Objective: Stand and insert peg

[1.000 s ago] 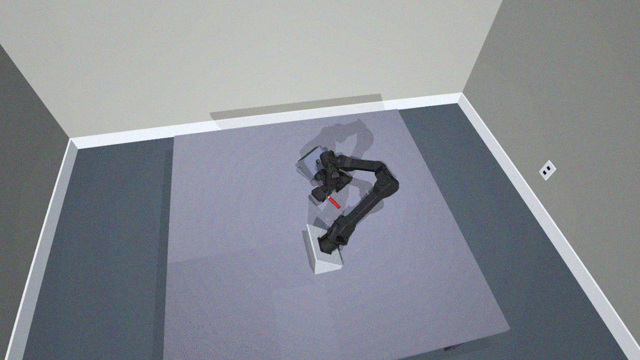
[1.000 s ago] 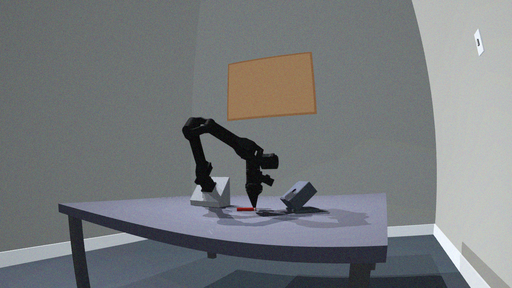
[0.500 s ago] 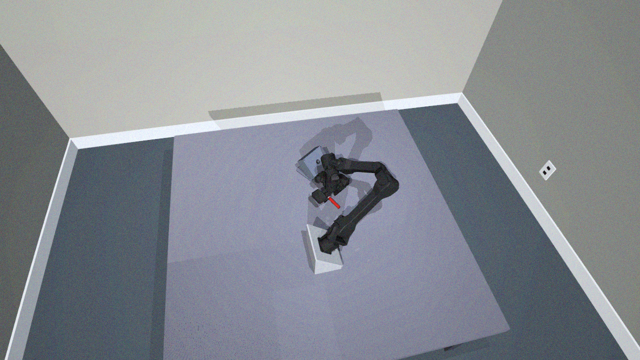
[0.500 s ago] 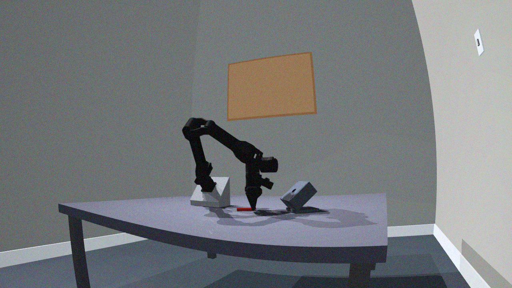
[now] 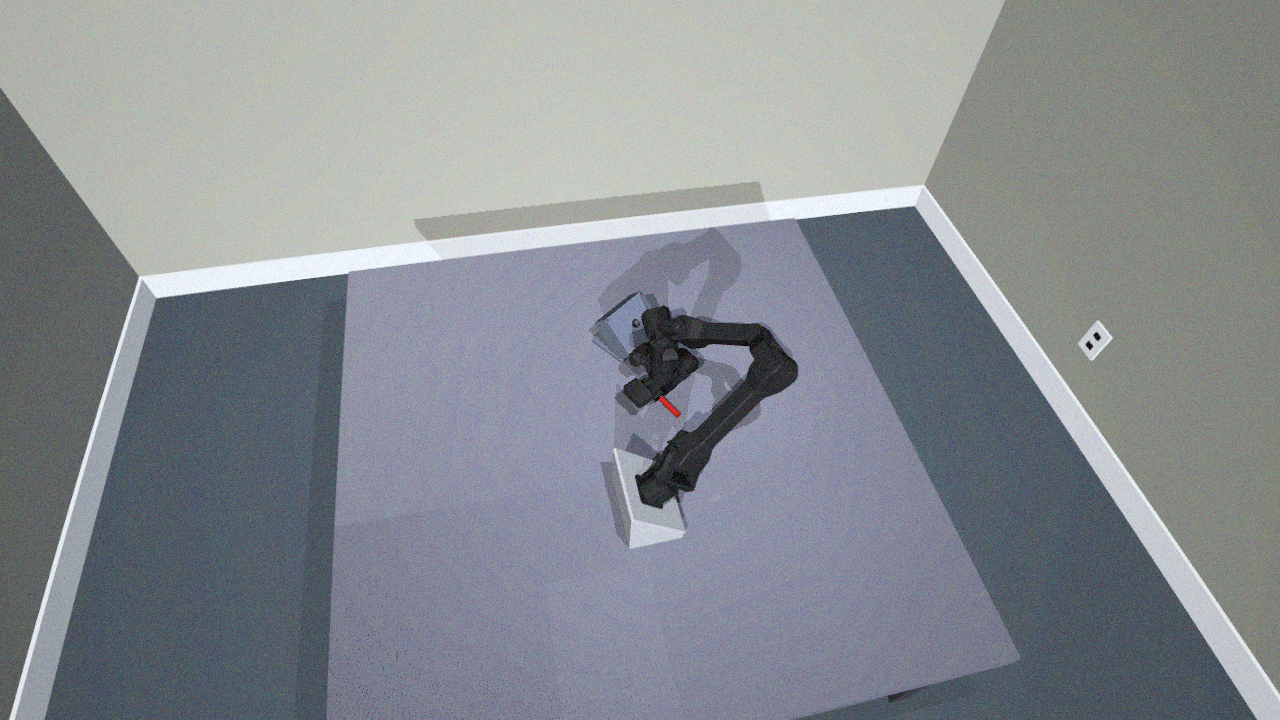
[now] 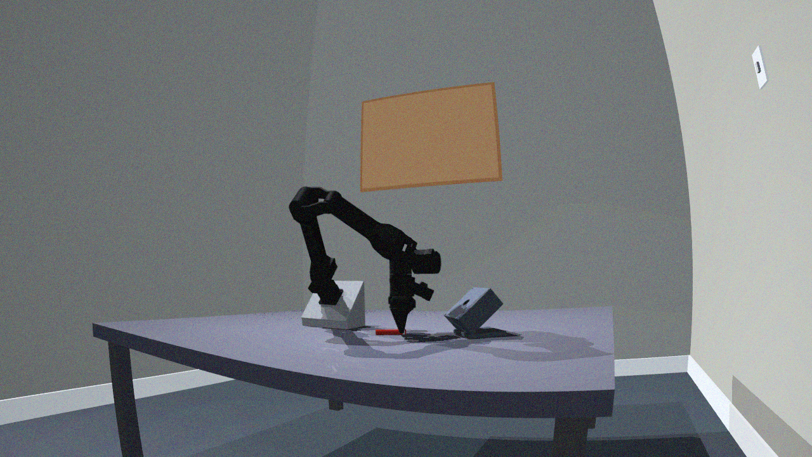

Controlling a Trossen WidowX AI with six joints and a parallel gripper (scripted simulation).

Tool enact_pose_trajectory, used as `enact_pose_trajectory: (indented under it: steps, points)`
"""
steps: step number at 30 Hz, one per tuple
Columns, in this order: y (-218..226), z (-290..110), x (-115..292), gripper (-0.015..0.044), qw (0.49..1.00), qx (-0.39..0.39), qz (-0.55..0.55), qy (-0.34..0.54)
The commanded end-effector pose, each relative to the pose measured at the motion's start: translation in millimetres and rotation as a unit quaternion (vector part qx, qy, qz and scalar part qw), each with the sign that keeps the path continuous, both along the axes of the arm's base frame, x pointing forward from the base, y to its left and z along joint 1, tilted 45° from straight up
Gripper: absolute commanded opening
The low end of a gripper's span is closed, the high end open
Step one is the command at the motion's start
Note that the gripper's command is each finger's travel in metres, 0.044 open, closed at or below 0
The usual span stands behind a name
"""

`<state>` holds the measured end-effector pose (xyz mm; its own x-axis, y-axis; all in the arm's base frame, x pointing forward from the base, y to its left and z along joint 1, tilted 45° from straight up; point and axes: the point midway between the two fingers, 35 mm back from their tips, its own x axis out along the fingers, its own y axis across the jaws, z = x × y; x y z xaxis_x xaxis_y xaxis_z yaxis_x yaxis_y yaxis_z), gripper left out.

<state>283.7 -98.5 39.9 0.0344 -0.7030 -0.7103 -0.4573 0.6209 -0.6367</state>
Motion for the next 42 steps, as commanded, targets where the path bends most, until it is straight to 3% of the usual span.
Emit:
enact_pose_trajectory:
  steps: [1,8,42]
  points:
    - [-0.4,0.1,0.0,0.0097,1.000,-0.002,0.001,0.001]
    - [-0.4,0.1,0.0,0.0050,1.000,-0.002,0.001,0.001]
    - [7.4,14.5,-10.1,0.0050,0.992,0.057,0.080,-0.077]
